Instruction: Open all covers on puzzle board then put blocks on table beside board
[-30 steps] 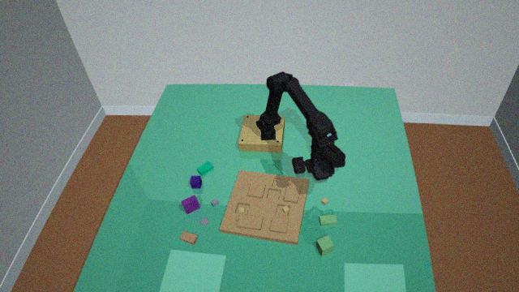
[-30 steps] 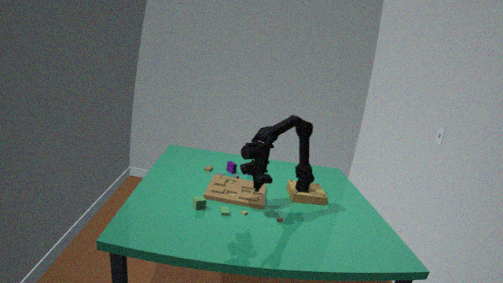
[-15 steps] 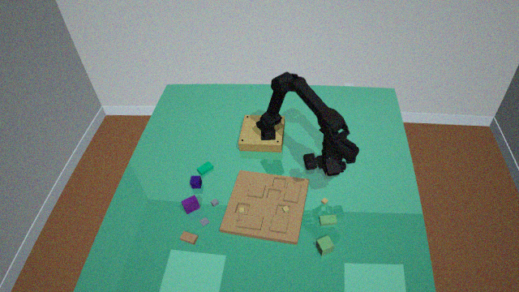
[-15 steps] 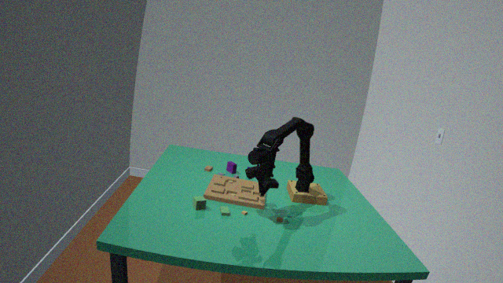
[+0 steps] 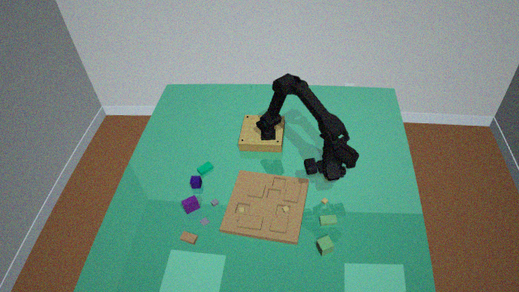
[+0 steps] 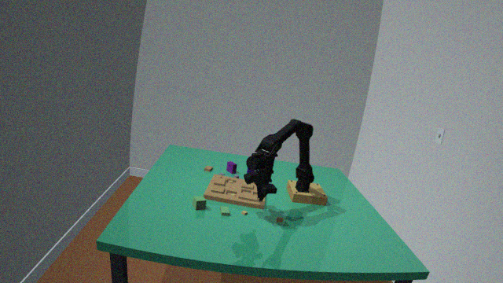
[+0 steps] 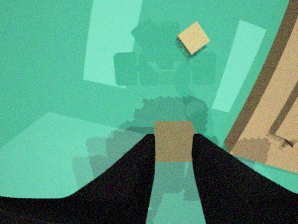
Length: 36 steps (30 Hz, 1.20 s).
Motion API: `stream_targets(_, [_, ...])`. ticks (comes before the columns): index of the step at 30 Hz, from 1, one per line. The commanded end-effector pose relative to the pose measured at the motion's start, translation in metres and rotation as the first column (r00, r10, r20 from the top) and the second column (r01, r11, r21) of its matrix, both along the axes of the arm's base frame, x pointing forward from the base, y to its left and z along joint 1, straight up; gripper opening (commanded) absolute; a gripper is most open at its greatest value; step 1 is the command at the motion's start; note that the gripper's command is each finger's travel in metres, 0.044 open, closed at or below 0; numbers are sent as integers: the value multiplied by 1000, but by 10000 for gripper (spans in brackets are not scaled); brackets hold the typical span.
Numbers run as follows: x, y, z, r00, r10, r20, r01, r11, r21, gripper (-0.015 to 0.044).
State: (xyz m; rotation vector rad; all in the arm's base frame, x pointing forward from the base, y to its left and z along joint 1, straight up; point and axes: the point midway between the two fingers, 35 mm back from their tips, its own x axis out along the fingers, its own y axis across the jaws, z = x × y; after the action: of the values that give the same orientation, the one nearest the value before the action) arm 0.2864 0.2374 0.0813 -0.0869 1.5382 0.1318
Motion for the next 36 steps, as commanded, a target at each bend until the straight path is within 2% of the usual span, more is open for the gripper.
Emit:
stream_targets(1, [0,0,-7,1000,-3,-4,3,1000,-1,80])
stream_targets(36, [0,1,-64,1000,-3,-4,3,1000,-1,80])
